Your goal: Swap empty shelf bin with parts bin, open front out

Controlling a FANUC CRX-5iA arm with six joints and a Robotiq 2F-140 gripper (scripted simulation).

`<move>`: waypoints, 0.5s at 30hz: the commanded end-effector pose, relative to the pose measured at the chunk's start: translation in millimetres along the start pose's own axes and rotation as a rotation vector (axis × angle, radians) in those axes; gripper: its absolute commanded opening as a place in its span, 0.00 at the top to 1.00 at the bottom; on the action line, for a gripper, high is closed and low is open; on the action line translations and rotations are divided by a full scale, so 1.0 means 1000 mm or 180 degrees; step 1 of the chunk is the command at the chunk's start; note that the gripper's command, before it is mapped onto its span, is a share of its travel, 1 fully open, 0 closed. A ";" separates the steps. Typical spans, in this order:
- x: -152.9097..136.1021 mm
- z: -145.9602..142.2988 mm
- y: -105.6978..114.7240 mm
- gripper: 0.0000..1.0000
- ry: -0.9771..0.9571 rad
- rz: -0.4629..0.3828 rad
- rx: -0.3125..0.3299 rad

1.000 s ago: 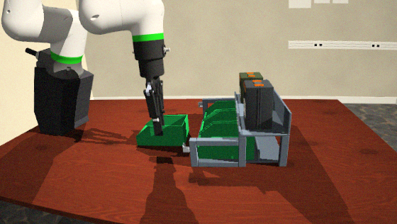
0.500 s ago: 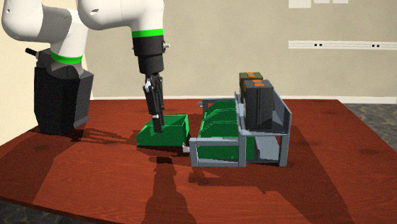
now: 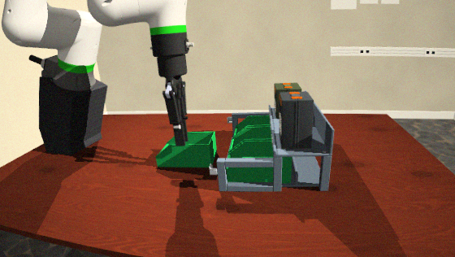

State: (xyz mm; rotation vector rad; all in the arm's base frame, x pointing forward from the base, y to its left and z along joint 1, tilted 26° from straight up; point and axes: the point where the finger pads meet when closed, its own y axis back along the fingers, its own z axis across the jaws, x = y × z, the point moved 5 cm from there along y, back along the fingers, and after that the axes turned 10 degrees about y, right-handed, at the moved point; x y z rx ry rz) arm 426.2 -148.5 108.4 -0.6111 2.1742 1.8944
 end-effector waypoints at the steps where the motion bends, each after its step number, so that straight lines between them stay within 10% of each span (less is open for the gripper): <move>1: 0.000 0.000 0.005 0.76 0.0000 -0.0003 0.0002; 15: 0.000 0.000 0.027 0.76 0.0000 -0.0003 0.0002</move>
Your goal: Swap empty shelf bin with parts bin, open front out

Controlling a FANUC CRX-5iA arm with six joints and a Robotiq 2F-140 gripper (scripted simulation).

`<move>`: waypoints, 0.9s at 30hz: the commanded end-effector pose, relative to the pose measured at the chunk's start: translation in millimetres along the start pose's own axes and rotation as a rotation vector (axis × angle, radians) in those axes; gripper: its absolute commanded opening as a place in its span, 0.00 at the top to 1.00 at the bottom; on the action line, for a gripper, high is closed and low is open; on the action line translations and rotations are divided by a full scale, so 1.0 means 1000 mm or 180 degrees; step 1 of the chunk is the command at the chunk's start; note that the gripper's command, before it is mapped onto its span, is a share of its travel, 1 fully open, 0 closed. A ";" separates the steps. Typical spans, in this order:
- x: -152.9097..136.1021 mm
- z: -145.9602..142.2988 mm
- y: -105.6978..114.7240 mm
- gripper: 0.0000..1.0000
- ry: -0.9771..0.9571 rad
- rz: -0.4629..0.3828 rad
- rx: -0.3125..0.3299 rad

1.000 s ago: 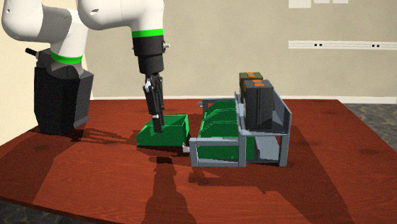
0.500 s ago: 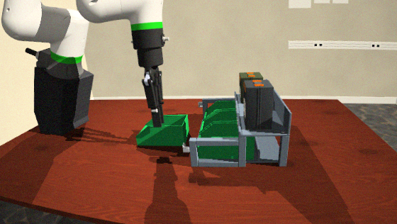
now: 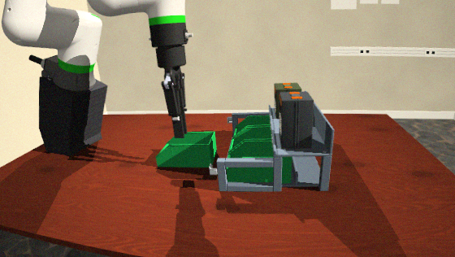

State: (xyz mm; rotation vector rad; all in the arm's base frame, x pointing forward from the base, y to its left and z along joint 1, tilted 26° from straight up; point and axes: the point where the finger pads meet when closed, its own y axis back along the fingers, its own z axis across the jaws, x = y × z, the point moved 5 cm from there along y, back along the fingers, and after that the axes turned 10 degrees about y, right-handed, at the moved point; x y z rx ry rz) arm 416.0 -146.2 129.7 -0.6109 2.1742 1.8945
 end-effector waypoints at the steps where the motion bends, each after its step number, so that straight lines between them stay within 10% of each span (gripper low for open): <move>1: 0.000 0.000 0.005 0.76 0.0000 -0.0003 0.0003; 27: 0.000 0.000 0.037 0.76 0.0000 -0.0003 0.0003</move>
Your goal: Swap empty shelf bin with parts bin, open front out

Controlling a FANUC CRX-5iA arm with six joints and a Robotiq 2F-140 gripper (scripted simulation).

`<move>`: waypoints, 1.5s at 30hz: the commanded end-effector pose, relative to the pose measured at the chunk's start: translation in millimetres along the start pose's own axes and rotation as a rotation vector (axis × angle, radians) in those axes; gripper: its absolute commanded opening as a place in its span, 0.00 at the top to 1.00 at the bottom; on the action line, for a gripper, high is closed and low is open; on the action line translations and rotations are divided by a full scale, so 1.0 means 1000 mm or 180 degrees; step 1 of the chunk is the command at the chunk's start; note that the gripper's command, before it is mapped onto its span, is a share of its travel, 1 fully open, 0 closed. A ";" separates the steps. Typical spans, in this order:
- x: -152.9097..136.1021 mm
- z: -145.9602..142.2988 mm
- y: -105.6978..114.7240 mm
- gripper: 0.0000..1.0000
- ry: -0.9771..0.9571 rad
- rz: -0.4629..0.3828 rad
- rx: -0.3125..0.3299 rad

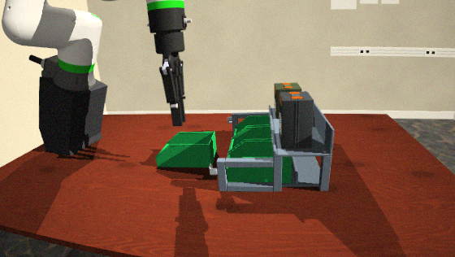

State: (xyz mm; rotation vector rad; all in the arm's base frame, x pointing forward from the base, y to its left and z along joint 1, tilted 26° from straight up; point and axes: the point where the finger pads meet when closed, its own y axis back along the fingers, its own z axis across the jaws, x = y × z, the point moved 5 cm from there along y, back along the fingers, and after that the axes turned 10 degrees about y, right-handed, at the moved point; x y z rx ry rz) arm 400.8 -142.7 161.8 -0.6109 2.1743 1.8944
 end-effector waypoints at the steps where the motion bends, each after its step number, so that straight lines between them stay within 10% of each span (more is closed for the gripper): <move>1: 0.000 0.000 0.002 0.76 0.0000 -0.0003 0.0002; 45: -0.001 0.000 0.005 0.90 -0.0033 -0.0001 0.0001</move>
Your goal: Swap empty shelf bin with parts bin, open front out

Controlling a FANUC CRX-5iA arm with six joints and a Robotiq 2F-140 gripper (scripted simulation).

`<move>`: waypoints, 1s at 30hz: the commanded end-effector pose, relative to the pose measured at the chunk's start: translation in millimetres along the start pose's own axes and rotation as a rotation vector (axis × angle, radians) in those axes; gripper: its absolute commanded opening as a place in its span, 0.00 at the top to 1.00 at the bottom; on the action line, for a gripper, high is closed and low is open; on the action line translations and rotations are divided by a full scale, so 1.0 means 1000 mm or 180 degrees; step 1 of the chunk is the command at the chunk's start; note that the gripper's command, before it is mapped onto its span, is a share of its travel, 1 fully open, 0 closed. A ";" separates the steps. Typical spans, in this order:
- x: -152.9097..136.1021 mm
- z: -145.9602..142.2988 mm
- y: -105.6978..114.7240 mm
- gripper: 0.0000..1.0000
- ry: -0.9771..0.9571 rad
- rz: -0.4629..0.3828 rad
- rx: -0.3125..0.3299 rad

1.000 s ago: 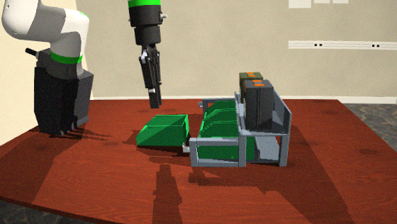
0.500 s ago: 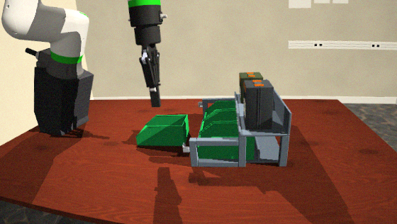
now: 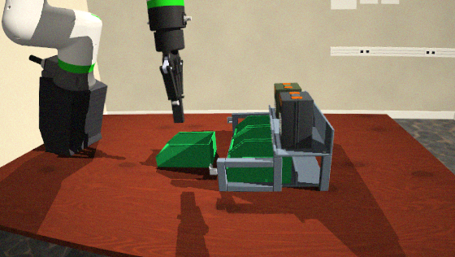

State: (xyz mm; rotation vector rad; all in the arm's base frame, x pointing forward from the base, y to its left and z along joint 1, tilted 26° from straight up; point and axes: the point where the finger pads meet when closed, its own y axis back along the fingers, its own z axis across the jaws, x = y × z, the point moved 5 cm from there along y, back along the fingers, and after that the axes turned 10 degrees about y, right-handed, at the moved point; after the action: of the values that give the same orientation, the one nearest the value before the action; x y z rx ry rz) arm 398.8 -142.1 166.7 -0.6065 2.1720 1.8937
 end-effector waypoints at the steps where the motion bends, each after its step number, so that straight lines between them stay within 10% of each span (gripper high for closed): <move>1: -0.002 0.001 0.000 0.90 -0.0049 0.0001 -0.0002; 30: -0.127 0.106 -0.022 0.90 -0.3611 0.0024 -0.0071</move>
State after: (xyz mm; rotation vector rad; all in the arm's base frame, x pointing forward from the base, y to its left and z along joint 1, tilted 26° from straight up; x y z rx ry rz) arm 484.3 -44.7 179.3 0.2040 1.4509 1.7705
